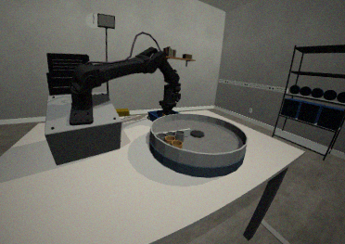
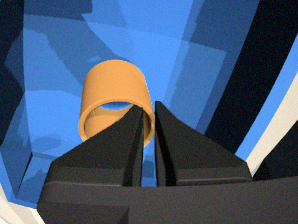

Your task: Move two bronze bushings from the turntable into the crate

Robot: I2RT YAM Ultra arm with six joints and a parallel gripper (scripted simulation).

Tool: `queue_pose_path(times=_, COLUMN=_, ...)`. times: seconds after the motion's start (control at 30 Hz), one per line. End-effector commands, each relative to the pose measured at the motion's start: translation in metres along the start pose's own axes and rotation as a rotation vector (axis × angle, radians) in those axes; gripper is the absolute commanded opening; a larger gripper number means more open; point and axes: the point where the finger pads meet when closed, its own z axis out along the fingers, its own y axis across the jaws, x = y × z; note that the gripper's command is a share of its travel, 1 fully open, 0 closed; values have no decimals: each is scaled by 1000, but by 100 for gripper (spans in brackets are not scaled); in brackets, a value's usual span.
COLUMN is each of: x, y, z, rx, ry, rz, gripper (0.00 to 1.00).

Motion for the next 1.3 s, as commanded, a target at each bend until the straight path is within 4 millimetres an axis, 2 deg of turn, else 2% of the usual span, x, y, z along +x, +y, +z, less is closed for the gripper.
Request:
queue_pose_path(times=0.0, x=-7, y=-5, z=-10, rx=4, ry=-31, rz=1, gripper=0)
queue_pose_path(times=0.13, x=-14, y=-6, z=-17, rx=0, ry=-53, rz=9, gripper=0)
queue_pose_path(times=1.27, x=-12, y=-5, z=-17, rx=1, ry=-45, rz=5, gripper=0)
